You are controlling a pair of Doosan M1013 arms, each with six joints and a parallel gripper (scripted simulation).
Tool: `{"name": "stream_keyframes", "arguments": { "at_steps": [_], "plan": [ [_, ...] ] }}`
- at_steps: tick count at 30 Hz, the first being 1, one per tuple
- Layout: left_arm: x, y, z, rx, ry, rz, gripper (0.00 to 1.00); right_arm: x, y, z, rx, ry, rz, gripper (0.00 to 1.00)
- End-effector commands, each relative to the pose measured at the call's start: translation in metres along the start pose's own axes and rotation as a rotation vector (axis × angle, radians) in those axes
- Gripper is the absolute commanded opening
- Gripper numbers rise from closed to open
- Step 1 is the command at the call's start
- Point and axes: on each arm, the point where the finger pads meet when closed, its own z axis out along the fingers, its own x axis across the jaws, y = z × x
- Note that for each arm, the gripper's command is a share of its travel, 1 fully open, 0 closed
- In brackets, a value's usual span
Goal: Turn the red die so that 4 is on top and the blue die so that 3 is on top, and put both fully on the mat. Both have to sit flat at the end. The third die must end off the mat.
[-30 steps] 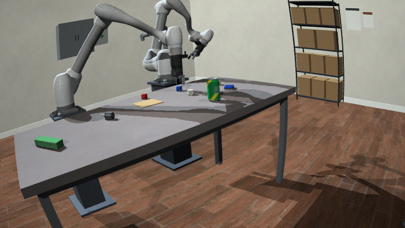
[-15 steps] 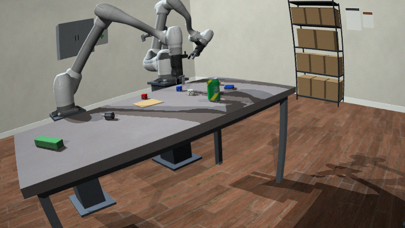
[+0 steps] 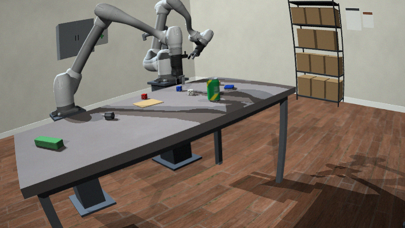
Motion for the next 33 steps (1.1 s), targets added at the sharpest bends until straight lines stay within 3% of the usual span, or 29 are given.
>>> {"name": "stream_keyframes", "arguments": {
  "at_steps": [1,6,18,33],
  "plan": [
    [0.000,0.000,-0.001,-0.001,0.000,0.000,1.00,0.000,0.000,-0.004,0.001,0.000,0.000,1.00],
    [0.000,0.000,-0.001,-0.001,0.000,0.000,1.00,0.000,0.000,-0.016,0.001,0.000,0.000,1.00],
    [0.000,0.000,-0.001,-0.001,0.000,0.000,1.00,0.000,0.000,-0.097,0.001,0.000,0.000,1.00],
    [0.000,0.000,-0.001,-0.001,0.000,0.000,1.00,0.000,0.000,-0.104,0.001,0.000,0.000,1.00]
  ]
}}
